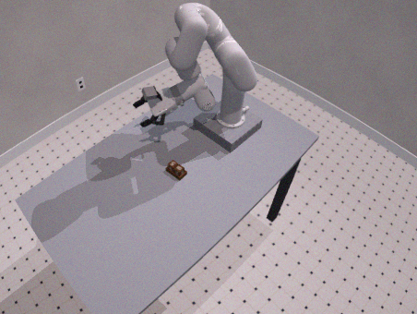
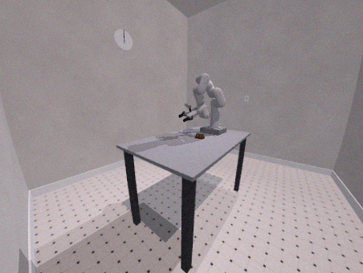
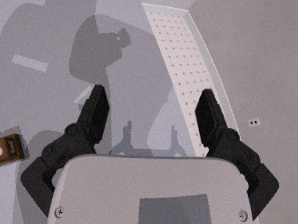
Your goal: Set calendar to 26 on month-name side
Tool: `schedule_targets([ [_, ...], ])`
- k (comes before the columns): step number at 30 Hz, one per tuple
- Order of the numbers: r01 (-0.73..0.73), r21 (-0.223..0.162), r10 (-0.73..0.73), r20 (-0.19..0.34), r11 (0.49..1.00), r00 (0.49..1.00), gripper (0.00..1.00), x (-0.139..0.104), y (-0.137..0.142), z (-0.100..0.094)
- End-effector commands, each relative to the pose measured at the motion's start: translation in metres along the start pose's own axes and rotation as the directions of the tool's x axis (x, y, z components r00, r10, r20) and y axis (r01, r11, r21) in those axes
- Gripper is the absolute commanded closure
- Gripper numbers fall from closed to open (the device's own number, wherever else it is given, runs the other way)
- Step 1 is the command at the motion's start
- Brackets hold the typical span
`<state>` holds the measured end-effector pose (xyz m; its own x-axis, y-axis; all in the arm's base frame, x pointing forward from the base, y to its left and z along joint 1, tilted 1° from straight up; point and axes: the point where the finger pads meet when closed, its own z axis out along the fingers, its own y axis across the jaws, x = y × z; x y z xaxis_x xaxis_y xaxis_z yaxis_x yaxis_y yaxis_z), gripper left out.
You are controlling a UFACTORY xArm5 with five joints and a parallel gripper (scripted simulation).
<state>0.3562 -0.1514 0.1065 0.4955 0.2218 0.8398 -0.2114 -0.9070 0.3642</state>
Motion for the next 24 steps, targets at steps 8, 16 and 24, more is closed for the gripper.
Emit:
schedule_targets([
  [8,0.000,-0.001,0.000,-0.002,1.000,1.000,0.00,0.0005,0.0002,0.0000],
  [16,0.000,-0.001,0.000,-0.002,1.000,1.000,0.00,0.0005,0.0002,0.0000],
  [24,-0.003,0.019,0.003,0.017,1.000,1.000,0.00,-0.0002,-0.0053,0.0053],
])
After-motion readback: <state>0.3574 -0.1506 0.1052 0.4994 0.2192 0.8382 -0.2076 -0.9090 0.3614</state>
